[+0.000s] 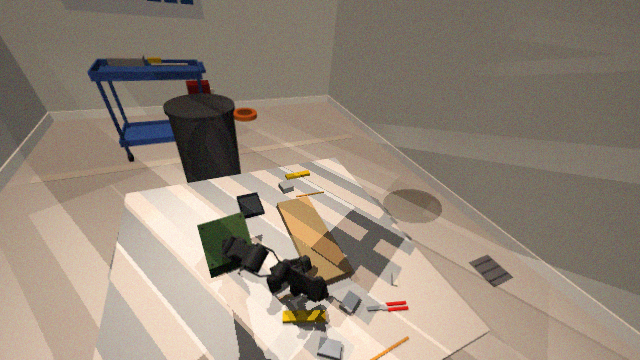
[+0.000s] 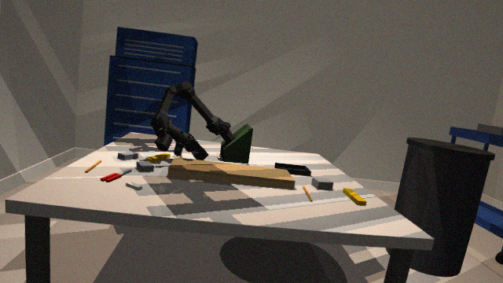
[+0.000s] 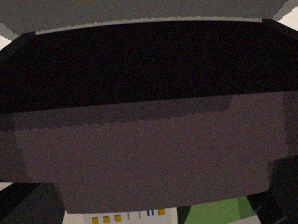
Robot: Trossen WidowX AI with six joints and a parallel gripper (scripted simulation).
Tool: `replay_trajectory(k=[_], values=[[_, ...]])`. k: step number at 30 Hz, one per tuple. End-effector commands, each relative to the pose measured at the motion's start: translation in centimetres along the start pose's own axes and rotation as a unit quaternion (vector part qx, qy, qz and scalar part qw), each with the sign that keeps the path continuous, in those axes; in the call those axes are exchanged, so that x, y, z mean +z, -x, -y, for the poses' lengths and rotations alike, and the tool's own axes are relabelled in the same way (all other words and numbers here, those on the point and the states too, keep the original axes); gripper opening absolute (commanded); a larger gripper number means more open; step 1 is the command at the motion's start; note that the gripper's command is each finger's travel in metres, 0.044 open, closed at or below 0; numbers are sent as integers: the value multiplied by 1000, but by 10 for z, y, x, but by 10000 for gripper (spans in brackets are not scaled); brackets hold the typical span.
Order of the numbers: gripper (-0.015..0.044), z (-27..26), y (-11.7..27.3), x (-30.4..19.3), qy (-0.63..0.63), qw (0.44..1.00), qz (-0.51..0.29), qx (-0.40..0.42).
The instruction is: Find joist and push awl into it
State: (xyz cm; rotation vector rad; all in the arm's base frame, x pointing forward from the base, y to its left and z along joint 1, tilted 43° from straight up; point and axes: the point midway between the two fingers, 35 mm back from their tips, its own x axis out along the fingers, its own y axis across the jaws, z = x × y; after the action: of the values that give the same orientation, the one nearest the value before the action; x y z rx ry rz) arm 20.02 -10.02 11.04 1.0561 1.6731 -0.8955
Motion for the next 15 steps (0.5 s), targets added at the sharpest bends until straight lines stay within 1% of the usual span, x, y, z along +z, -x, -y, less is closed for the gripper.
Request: replay_trajectory(k=[1,15], values=[[378,0,1,4,-3,1000,10,0],[378,0,0,0,0,1000,0,0]])
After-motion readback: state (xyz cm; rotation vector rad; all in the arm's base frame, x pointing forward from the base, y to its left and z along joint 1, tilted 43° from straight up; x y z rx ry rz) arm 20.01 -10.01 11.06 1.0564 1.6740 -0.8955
